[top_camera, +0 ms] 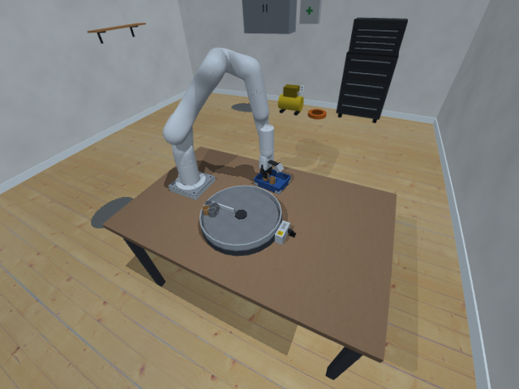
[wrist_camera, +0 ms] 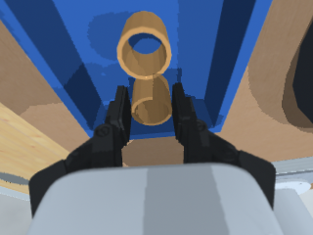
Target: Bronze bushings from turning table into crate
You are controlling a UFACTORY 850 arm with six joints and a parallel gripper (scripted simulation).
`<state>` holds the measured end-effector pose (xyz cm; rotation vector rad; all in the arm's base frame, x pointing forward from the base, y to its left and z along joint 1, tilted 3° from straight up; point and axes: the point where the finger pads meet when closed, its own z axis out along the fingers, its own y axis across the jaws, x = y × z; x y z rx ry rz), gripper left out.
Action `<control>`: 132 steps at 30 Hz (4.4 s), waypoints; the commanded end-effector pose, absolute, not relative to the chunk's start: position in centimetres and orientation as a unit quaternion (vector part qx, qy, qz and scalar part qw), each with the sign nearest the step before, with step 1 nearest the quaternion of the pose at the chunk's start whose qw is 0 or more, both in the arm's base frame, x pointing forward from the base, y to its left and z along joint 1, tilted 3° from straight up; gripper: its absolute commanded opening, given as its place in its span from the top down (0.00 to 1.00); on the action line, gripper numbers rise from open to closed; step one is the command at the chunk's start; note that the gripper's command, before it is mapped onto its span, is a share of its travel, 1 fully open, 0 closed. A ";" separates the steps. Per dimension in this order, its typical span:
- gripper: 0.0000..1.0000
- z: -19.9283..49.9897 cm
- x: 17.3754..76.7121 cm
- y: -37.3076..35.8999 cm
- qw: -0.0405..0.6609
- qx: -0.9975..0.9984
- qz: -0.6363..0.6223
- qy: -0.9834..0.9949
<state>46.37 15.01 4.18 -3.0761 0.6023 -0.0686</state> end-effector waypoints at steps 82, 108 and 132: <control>0.52 3.5 46.5 15.0 0.004 -0.981 -0.023 0.192; 0.52 6.8 46.3 15.1 0.004 -0.981 -0.023 0.192; 0.52 11.7 46.1 15.1 0.004 -0.981 -0.023 0.192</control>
